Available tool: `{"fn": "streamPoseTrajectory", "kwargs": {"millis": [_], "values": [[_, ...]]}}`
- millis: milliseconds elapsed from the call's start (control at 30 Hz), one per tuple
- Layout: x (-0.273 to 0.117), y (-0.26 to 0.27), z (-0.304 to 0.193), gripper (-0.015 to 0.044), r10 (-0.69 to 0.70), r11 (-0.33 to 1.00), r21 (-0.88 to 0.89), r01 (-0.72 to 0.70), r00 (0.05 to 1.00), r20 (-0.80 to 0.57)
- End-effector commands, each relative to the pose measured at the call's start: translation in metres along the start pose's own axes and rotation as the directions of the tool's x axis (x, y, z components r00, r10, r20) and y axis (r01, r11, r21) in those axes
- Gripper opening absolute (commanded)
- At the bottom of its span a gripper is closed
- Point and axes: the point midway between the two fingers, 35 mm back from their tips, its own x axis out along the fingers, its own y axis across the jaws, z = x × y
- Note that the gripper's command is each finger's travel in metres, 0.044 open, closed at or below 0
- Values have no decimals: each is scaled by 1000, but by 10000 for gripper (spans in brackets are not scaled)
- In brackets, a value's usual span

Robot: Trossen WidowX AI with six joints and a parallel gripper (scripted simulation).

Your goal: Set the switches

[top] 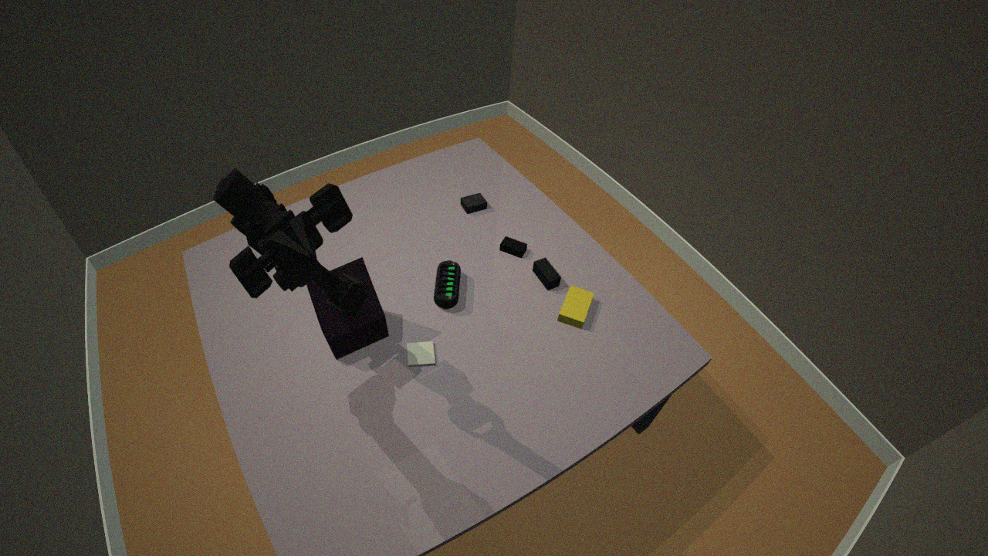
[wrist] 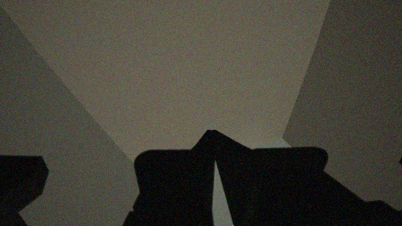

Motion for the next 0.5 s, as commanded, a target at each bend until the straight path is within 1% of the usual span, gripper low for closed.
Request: {"fn": "streamPoseTrajectory", "kwargs": {"millis": [0, 133, 233, 467], "values": [[37, -15, 54, 0, -67, 997, -23, 71, 988, 136], [67, -36, 106, 0, -140, 988, -26, 151, 956, 259], [86, -56, 150, 0, -189, 978, -9, 206, 914, 360], [111, -118, 253, 0, -310, 935, 39, 352, 761, 570]]}}
